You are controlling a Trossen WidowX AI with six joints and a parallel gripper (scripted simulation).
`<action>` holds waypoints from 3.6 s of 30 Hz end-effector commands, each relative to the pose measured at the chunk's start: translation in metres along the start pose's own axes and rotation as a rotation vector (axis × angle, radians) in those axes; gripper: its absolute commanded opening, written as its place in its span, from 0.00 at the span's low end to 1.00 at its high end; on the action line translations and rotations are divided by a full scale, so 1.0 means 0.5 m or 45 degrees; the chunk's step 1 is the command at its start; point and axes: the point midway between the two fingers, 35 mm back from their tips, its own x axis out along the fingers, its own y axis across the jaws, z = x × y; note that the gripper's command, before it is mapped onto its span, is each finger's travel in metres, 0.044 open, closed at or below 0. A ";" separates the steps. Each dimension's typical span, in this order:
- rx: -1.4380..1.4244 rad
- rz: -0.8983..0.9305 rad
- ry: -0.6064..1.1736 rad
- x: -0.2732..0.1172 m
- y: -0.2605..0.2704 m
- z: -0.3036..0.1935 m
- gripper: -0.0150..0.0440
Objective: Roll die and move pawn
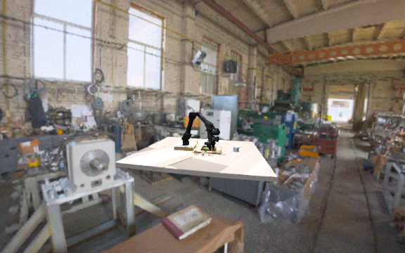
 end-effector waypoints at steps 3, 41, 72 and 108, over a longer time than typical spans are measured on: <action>0.286 -0.093 0.158 -0.037 -0.160 -0.100 0.72; 0.322 -0.101 0.177 0.053 -0.179 -0.117 0.59; 0.319 -0.100 0.178 -0.157 -0.162 -0.080 0.25; -0.271 -0.062 0.189 -0.130 0.128 -0.132 0.25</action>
